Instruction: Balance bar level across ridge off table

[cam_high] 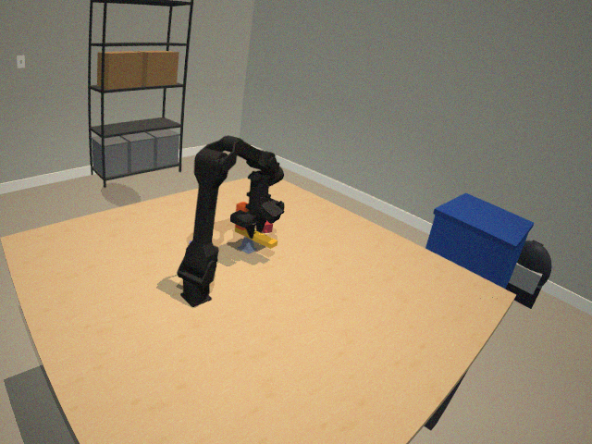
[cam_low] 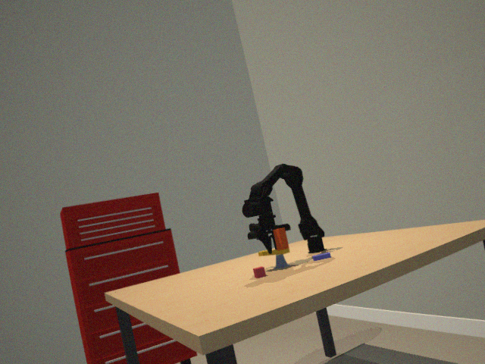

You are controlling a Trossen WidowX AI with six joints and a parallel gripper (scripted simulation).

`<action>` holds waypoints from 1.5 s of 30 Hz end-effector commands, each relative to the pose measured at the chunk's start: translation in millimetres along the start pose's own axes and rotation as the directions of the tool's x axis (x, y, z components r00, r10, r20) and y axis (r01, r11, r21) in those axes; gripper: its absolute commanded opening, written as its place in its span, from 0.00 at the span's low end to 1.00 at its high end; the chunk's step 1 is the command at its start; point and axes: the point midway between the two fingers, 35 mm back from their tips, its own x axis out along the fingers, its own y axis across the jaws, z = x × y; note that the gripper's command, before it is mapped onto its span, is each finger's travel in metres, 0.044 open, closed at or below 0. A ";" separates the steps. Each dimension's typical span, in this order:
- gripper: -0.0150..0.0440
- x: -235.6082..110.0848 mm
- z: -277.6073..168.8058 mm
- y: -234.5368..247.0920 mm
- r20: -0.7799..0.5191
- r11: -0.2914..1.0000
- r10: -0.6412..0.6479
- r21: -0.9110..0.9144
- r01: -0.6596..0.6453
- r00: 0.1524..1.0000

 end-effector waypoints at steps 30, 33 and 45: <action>0.25 -0.1 0.0 0.1 0.000 1.000 0.000 0.000 0.000 1.000; 0.25 -0.1 0.0 0.1 0.000 1.000 0.000 0.000 0.000 1.000; 0.54 -0.1 0.0 0.1 0.000 1.000 0.000 0.000 0.000 1.000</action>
